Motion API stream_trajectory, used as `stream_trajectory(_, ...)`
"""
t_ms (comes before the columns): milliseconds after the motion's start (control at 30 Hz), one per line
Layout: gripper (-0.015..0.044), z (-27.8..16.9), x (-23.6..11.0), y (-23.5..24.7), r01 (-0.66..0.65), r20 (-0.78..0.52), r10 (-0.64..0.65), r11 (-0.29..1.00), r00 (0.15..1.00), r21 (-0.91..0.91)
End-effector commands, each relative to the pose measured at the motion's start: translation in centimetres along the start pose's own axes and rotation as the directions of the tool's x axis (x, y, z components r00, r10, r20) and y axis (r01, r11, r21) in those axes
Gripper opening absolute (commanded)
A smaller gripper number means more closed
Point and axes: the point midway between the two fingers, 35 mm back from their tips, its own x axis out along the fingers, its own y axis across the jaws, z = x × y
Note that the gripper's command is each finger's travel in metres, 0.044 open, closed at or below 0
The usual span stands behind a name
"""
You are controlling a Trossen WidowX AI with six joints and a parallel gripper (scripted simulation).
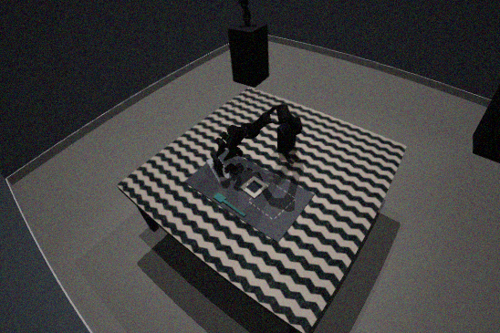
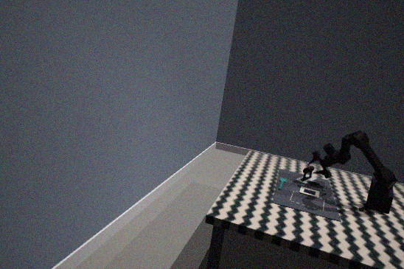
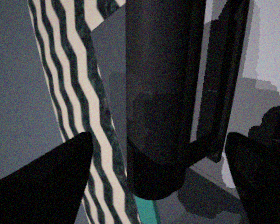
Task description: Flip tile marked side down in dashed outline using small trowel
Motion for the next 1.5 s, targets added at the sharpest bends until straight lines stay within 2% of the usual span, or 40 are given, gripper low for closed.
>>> stream_trajectory(0,0.0300,-0.1,0.0,-0.1,-0.002,-0.005,0.002,1.000,1.000,0.015)
stream_trajectory(1233,0.0300,-0.4,5.8,-0.2,-0.003,0.001,0.003,1.000,1.000,0.024)
stream_trajectory(1433,0.0142,-0.4,5.8,-0.2,-0.003,0.001,0.003,1.000,1.000,0.024)
stream_trajectory(1467,0.0136,-0.4,5.8,-0.2,-0.003,0.001,0.003,1.000,1.000,0.024)
